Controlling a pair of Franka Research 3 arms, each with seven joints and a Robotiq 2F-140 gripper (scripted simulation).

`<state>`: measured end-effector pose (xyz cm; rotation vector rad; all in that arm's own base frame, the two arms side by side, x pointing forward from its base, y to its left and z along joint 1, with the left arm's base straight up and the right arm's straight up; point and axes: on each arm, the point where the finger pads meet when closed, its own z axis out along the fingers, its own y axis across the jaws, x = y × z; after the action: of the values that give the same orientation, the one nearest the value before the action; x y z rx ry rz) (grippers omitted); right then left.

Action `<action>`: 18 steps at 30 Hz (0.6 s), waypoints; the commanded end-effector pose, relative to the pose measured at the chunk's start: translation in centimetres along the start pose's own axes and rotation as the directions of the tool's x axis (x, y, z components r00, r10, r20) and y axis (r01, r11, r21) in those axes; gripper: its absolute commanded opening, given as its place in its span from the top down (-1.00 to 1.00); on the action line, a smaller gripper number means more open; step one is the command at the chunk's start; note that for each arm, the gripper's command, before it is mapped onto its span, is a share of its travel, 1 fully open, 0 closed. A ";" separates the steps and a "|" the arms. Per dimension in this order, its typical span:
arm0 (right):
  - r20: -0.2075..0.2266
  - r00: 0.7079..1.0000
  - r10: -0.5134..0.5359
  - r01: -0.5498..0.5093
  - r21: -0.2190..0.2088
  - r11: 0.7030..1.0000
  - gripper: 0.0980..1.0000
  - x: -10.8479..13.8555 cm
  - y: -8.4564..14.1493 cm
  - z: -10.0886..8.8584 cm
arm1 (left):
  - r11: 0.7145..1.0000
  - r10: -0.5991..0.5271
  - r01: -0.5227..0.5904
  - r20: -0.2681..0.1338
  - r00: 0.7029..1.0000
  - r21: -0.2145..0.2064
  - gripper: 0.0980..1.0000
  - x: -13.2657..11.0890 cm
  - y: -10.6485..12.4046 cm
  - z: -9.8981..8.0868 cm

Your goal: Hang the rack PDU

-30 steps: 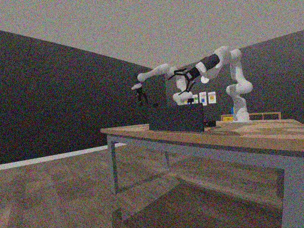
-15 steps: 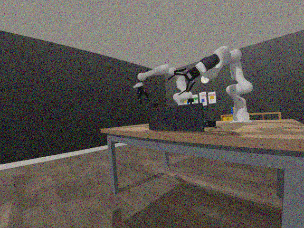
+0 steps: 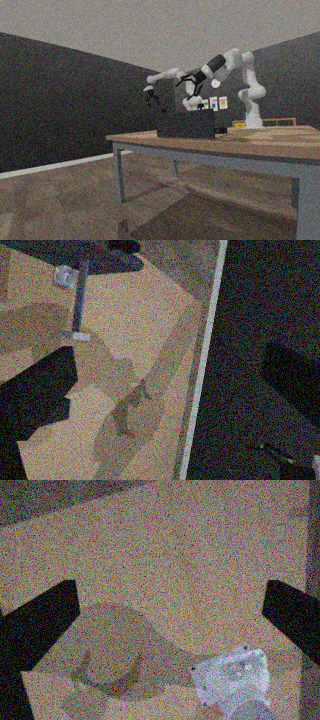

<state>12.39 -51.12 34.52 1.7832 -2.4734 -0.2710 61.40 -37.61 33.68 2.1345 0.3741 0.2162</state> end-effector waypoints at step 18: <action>0.039 0.936 0.351 -0.353 0.133 0.926 -1.00 6.2 9.1 -3.2 | 0.633 0.682 -0.772 0.426 0.594 0.063 -1.00 -11.0 -1.9 0.3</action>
<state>3.12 -54.44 38.67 1.4221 -2.7685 -0.1057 52.60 -40.86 32.41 2.4081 -0.5303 0.2452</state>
